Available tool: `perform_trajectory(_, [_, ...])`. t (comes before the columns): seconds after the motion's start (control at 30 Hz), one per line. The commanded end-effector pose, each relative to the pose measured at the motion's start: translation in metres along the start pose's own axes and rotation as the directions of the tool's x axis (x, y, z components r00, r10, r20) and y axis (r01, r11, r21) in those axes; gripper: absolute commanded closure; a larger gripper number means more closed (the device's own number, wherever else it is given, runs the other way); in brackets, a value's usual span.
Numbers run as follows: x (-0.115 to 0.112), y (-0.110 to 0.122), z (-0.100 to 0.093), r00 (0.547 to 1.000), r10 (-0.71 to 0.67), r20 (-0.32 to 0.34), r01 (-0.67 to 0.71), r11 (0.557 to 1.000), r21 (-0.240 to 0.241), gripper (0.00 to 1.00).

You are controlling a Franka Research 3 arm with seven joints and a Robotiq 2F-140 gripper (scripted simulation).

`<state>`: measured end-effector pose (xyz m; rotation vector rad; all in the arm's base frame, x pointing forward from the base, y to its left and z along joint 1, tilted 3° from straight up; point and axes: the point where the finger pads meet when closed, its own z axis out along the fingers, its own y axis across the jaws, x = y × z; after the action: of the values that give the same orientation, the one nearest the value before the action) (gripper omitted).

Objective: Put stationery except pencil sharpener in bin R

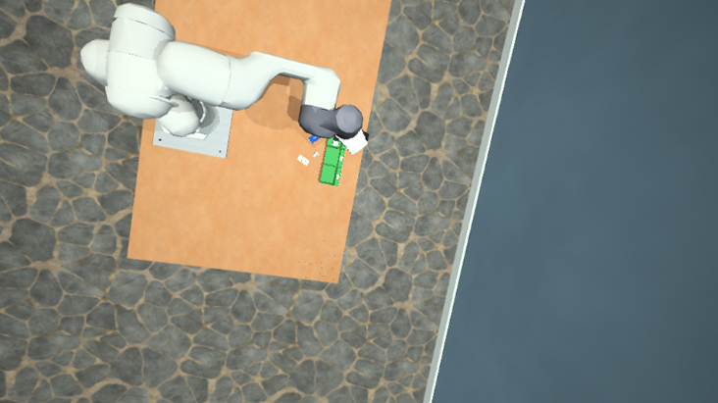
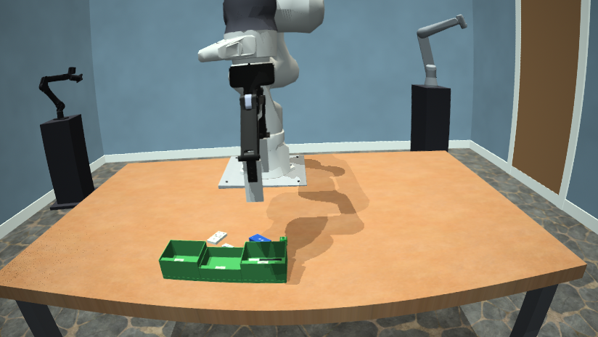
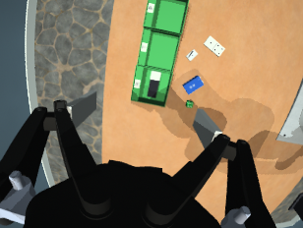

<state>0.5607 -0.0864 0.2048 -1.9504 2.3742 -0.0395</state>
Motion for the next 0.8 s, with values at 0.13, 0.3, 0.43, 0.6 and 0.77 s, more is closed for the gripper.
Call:
perform_trajectory(0.13, [0.001, 0.006, -0.024, 1.0, 0.029, -0.008, -0.029, 0.999, -0.022, 0.0])
perform_trajectory(0.3, [0.001, 0.006, -0.027, 1.0, 0.029, -0.008, -0.029, 0.999, -0.022, 0.0])
perform_trajectory(0.43, [0.001, 0.006, -0.027, 1.0, 0.029, -0.008, -0.029, 0.999, -0.022, 0.0])
perform_trajectory(0.6, [0.001, 0.006, -0.027, 1.0, 0.029, -0.008, -0.029, 0.999, -0.022, 0.0])
perform_trajectory(0.77, [0.001, 0.006, -0.027, 1.0, 0.029, -0.008, -0.029, 0.999, -0.022, 0.0])
